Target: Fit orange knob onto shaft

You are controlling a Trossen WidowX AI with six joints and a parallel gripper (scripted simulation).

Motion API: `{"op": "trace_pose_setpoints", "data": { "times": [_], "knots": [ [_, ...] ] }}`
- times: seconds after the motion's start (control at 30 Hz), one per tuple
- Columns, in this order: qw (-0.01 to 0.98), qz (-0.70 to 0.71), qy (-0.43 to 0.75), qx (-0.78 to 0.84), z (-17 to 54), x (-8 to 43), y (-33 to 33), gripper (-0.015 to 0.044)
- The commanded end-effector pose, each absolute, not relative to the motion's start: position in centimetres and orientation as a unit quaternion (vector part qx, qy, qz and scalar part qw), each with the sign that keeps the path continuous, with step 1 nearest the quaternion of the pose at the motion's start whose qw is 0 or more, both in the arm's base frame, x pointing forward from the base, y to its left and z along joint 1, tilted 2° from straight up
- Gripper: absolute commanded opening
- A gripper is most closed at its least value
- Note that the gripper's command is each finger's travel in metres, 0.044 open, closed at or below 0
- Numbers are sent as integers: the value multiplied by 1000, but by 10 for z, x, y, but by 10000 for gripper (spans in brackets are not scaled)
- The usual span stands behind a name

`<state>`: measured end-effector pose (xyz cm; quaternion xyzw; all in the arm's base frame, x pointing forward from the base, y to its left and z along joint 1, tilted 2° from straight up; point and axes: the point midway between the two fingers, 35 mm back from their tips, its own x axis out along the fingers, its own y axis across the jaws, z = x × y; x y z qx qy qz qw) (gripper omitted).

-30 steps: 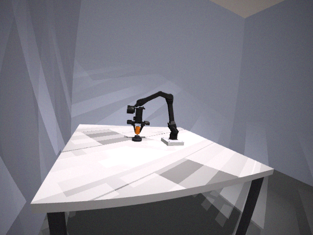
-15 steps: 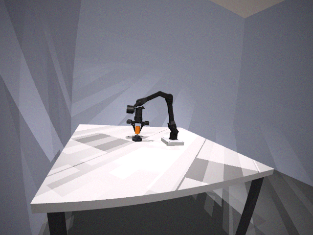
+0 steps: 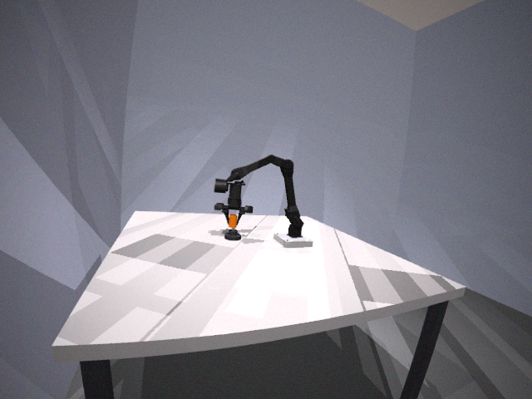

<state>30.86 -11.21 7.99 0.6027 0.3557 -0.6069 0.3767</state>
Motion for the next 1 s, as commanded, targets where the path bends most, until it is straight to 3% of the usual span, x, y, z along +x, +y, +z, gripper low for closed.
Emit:
{"op": "trace_pose_setpoints", "data": {
  "times": [0.0,0.4,0.97],
  "knots": [
    [377,-608,352,604,82,309,-113,0],
    [312,-641,286,640,84,305,-111,0],
    [312,-641,286,640,78,305,-111,0]
  ]
}}
